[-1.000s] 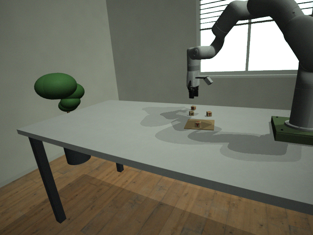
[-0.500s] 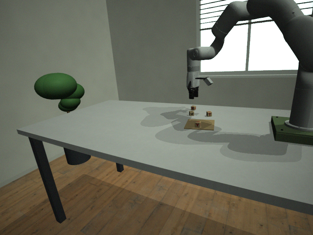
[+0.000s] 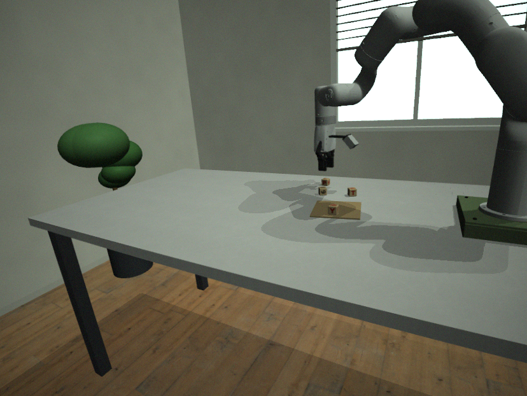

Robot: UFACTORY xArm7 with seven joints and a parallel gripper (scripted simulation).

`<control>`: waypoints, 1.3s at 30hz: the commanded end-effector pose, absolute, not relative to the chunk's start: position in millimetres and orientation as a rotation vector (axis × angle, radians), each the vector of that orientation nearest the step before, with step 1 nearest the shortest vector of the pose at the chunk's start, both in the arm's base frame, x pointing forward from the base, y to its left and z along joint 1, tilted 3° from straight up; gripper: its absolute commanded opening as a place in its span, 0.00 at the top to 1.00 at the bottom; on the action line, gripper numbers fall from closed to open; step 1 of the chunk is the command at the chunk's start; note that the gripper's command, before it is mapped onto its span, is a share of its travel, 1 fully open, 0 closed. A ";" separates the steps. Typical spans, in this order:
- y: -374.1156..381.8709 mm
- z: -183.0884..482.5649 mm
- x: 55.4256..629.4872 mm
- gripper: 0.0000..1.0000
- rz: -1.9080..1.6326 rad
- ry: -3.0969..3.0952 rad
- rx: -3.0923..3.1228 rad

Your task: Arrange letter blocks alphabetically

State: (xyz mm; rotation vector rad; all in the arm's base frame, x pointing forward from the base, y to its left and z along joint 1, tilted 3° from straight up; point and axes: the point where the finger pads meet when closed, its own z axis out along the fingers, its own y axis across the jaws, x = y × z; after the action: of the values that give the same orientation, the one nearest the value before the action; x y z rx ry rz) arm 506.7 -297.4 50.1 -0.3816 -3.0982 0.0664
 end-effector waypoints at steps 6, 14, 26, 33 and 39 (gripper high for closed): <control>-298.9 38.2 508.0 0.37 0.069 -3.102 -0.382; -299.3 29.7 508.1 0.37 0.069 -3.102 -0.382; -299.8 20.7 508.1 0.37 0.069 -3.102 -0.382; -299.8 20.0 508.1 0.37 0.069 -3.102 -0.382; -299.8 20.0 508.1 0.37 0.069 -3.102 -0.382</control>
State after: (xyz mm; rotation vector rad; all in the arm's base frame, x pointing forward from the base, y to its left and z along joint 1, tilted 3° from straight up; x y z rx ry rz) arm 506.5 -299.0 17.7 -0.3815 -3.0977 0.0660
